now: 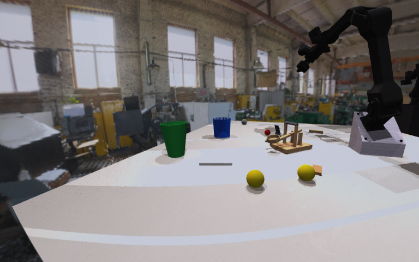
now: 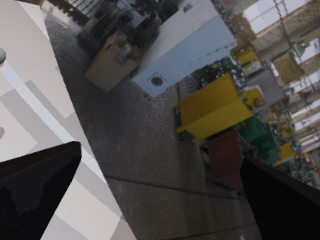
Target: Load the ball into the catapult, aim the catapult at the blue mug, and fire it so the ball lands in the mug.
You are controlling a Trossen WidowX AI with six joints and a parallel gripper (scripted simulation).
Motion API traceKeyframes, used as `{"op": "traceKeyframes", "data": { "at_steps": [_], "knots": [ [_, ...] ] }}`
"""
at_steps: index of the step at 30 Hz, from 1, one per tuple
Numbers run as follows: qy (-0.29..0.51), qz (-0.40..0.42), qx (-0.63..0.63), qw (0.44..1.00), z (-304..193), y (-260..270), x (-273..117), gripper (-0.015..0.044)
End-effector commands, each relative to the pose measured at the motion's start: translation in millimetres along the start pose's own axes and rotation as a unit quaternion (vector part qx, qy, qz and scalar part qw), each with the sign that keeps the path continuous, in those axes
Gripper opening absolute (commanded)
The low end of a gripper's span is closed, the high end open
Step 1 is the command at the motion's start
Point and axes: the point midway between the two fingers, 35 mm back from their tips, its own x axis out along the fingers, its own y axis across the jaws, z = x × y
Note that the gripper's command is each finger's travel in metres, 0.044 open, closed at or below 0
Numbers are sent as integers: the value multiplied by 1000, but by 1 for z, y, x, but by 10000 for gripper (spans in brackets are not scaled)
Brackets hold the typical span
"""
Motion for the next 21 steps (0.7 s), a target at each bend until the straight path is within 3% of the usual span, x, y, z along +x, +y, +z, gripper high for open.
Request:
{"op": "traceKeyframes", "data": {
  "at_steps": [1, 21],
  "knots": [
    [9, 50, -31, 998, 8, 40, -4, 440],
    [53, 290, -221, 930, 18, 243, -74, 440]
  ]
}}
